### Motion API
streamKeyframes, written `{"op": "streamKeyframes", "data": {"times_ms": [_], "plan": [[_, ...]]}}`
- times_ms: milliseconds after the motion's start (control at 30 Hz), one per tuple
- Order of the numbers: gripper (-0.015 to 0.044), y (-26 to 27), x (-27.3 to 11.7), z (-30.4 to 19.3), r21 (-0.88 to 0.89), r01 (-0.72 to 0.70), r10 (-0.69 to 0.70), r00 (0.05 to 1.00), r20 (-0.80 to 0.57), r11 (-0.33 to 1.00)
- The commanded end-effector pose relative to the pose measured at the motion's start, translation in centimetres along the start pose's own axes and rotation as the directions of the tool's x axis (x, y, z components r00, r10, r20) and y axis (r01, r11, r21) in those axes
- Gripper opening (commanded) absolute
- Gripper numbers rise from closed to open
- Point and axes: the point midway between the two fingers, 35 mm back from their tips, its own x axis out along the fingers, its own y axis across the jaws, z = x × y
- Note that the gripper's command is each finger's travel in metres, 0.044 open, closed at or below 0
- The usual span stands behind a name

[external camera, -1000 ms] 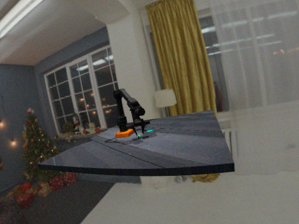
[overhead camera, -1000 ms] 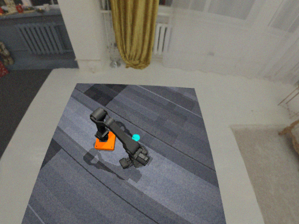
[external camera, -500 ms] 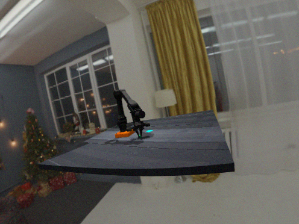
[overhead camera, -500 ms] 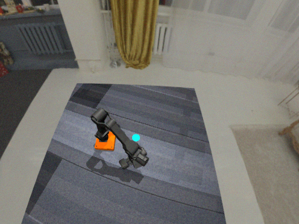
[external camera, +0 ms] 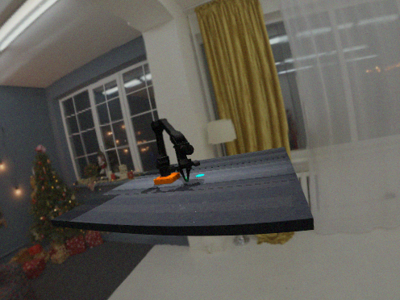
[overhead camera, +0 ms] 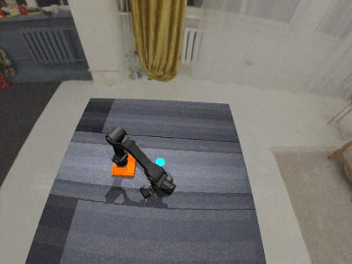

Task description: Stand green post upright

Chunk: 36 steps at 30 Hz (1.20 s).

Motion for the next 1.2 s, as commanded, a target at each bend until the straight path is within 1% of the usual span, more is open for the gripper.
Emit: {"op": "streamKeyframes", "data": {"times_ms": [0, 800, 967, 1033, 1167], "plan": [[0.0023, 0.1, -1.3, 0.4, -0.001, 0.0, 0.0, 1.0, 0.012, 1.0], [0.0023, 0.0, -8.8, -0.1, 0.004, -0.001, 0.001, 1.0, 0.012, 1.0], [0.0023, -0.1, -9.5, -0.3, 0.005, -0.001, 0.001, 1.0, 0.012, 1.0], [0.0023, 0.1, -9.5, -0.4, -0.013, -0.001, 0.001, 1.0, 0.012, 1.0], [0.0023, 1.2, -9.7, -1.0, -0.115, -0.002, 0.003, 1.0, 0.012, 0.993]]}}
